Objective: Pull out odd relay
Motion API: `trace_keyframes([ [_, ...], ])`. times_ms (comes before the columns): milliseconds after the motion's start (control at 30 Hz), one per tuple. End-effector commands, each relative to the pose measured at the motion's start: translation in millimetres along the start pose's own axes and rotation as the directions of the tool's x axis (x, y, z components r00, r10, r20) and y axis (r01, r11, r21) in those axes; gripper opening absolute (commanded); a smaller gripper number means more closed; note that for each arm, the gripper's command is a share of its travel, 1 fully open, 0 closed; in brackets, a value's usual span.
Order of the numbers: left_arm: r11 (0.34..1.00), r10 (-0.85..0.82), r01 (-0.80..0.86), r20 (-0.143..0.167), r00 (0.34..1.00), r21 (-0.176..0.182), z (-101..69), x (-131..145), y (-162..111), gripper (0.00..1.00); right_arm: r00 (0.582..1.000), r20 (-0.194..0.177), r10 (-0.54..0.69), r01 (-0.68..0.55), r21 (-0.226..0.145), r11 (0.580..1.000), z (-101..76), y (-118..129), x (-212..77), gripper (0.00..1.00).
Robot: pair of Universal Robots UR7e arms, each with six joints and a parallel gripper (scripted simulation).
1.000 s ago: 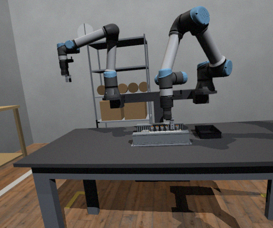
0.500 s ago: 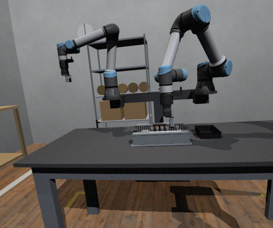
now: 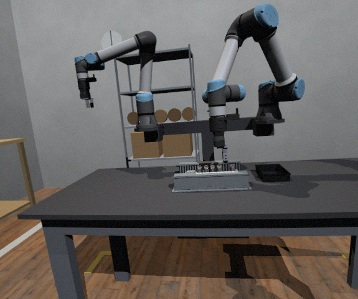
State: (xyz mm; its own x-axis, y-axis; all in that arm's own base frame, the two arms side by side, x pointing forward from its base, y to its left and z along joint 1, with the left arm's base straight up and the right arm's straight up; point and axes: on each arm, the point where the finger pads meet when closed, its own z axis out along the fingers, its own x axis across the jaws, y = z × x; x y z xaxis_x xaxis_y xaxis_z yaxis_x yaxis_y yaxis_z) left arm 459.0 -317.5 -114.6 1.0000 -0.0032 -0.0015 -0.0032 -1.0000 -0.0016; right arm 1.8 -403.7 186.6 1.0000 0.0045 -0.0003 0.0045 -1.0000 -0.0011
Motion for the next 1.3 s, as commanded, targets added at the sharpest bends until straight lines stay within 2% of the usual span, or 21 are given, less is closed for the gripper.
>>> trace_keyframes([
  [0, 1.000, 0.000, 0.000, -0.001, 1.000, -0.002, -4.0, 0.6, 0.6, 0.00, 1.000, 0.000, 0.000, 0.000, -0.001, 1.000, -0.4, 0.3, 0.1, 1.00],
  [533, 1.000, 0.000, 0.000, -0.001, 1.000, -0.002, -25.6, 1.2, 0.5, 0.00, 1.000, 0.000, 0.000, 0.000, -0.001, 1.000, -0.4, 0.3, 0.1, 1.00],
  [1267, 1.000, 0.000, 0.000, -0.001, 1.000, -0.002, -32.3, 1.4, 0.5, 0.00, 1.000, 0.000, 0.000, 0.000, -0.001, 1.000, -0.4, 0.3, 0.1, 1.00],
])
